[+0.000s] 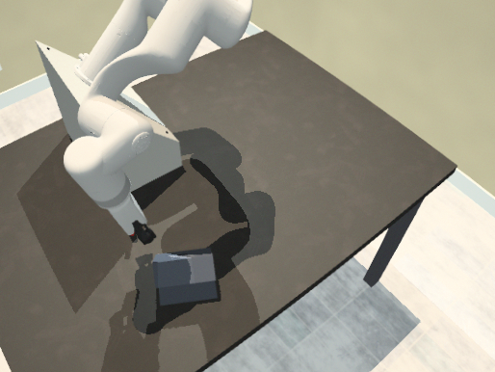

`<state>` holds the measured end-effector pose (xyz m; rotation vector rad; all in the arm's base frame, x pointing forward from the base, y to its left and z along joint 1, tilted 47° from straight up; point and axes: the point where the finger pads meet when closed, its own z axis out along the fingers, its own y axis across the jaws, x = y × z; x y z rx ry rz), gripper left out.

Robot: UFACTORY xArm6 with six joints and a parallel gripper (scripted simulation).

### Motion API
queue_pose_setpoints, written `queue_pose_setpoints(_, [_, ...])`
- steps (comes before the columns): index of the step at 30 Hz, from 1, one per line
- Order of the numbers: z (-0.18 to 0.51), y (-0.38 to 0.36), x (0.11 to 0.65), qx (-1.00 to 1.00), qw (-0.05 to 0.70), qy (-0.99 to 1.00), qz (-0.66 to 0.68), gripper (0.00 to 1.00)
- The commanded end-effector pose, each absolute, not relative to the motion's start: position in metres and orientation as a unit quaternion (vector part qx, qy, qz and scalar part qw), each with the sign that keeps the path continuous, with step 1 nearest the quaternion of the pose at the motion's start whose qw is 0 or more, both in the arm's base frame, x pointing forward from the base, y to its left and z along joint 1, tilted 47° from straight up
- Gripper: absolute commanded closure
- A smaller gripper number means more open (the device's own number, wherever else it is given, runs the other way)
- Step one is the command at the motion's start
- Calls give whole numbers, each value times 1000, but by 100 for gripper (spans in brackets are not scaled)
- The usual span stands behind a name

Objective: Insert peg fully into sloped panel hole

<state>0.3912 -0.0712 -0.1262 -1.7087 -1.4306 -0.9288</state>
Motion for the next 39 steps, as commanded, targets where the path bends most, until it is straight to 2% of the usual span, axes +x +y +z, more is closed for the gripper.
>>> queue_pose_setpoints(1, [-127, -70, 388, -645, 332, -579, -372, 0])
queue_pose_setpoints(39, [-138, -49, 335, -468, 151, -773, -400, 0])
